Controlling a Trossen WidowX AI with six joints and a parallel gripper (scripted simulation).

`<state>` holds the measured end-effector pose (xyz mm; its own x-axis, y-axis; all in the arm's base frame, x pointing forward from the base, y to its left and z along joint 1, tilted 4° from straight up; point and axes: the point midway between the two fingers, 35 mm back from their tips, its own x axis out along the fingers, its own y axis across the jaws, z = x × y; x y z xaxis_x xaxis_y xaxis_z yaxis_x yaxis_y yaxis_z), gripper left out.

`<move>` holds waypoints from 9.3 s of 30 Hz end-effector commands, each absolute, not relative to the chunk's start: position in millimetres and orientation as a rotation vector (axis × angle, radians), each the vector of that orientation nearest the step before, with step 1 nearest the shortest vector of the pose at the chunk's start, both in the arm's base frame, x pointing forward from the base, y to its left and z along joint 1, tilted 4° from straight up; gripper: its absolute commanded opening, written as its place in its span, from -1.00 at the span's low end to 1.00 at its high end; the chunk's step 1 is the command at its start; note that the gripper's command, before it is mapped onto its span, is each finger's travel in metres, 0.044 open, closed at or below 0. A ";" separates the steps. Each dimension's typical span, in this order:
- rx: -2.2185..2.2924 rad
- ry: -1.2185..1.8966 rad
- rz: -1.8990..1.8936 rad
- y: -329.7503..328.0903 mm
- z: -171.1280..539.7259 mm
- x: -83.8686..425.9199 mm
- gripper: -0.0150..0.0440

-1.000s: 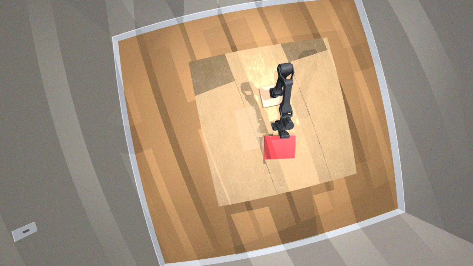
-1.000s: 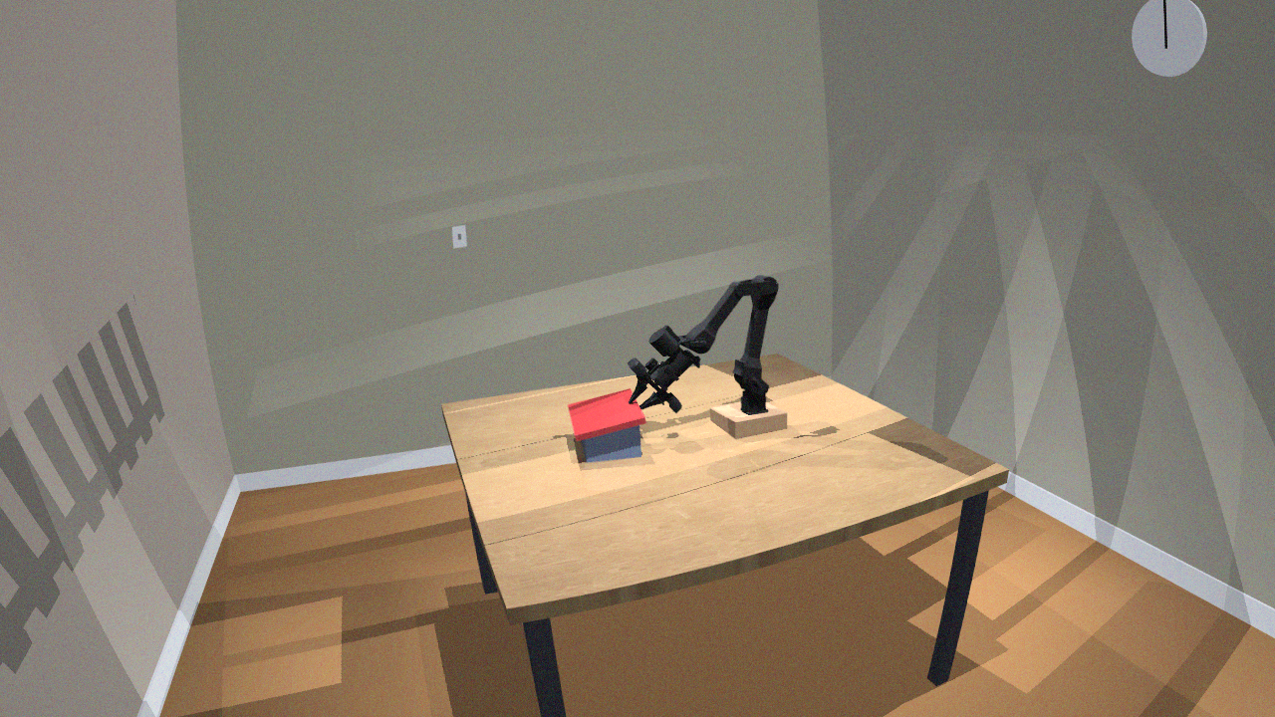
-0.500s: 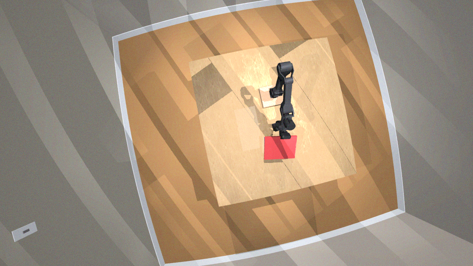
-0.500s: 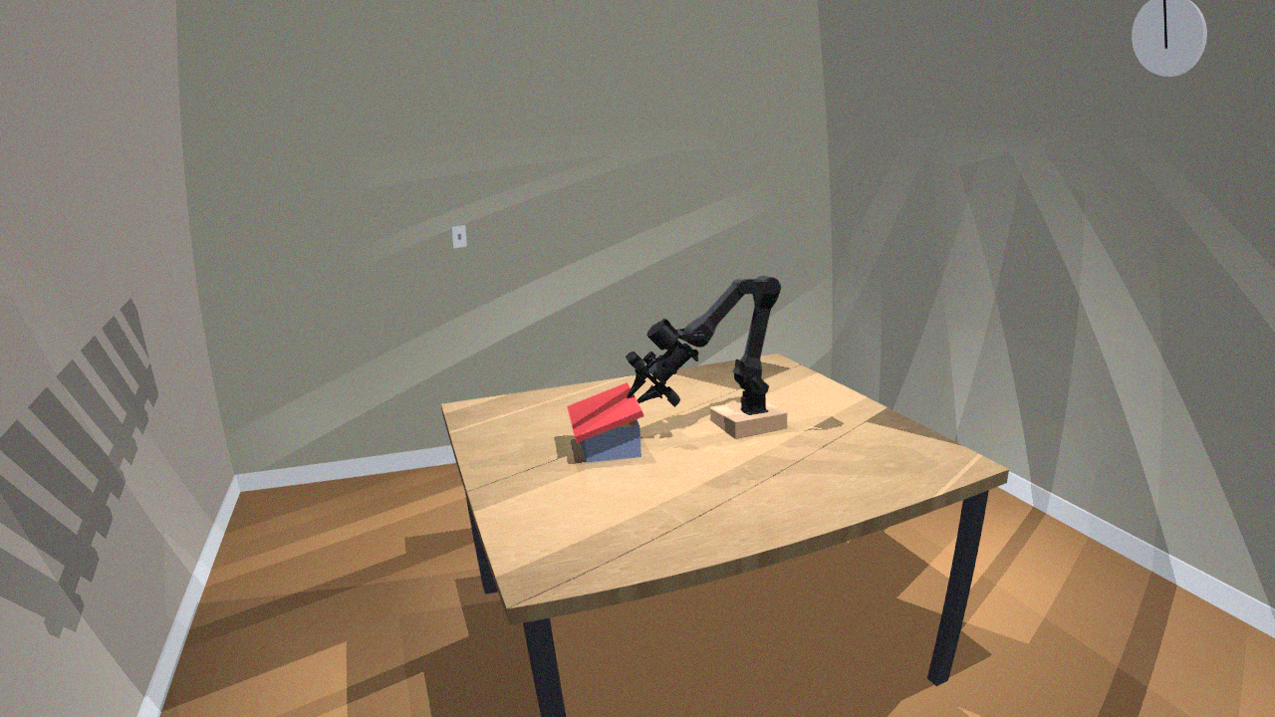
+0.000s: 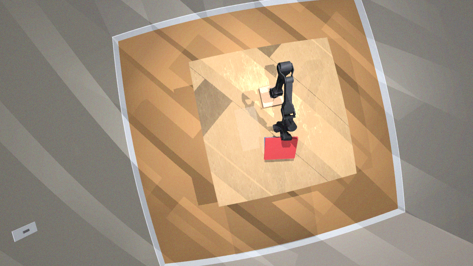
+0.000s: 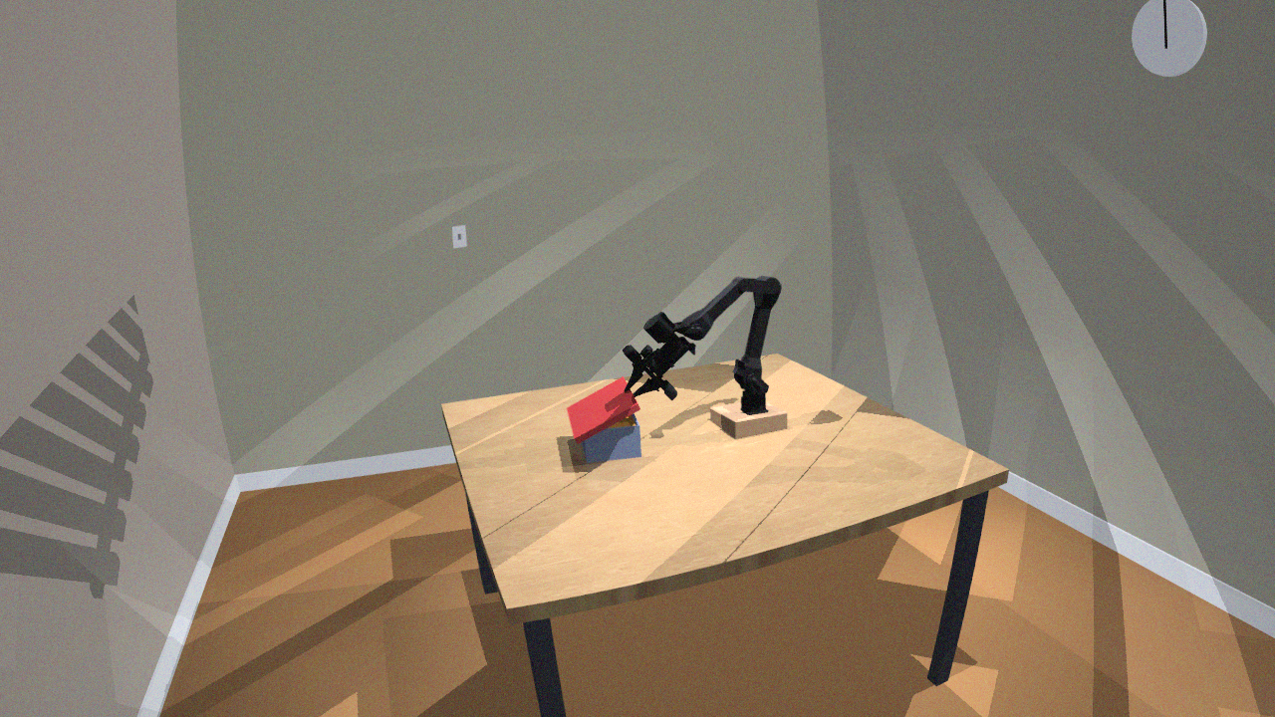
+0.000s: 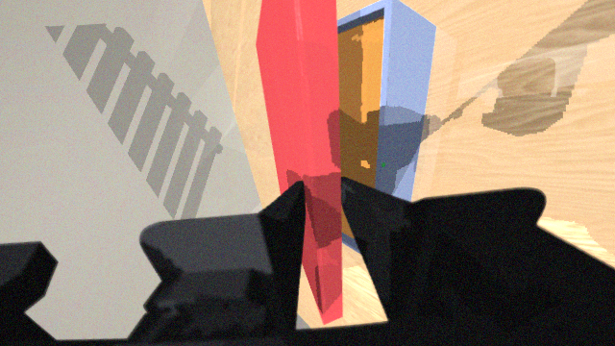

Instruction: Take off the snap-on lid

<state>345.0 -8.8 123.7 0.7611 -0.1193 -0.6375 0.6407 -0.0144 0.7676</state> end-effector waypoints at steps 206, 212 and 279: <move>1.453 0.433 -0.632 -264.1 237.7 321.9 -0.49; 1.452 0.433 -0.633 -275.9 238.8 320.1 -0.49; 1.450 0.433 -0.633 -300.6 194.0 315.7 -0.49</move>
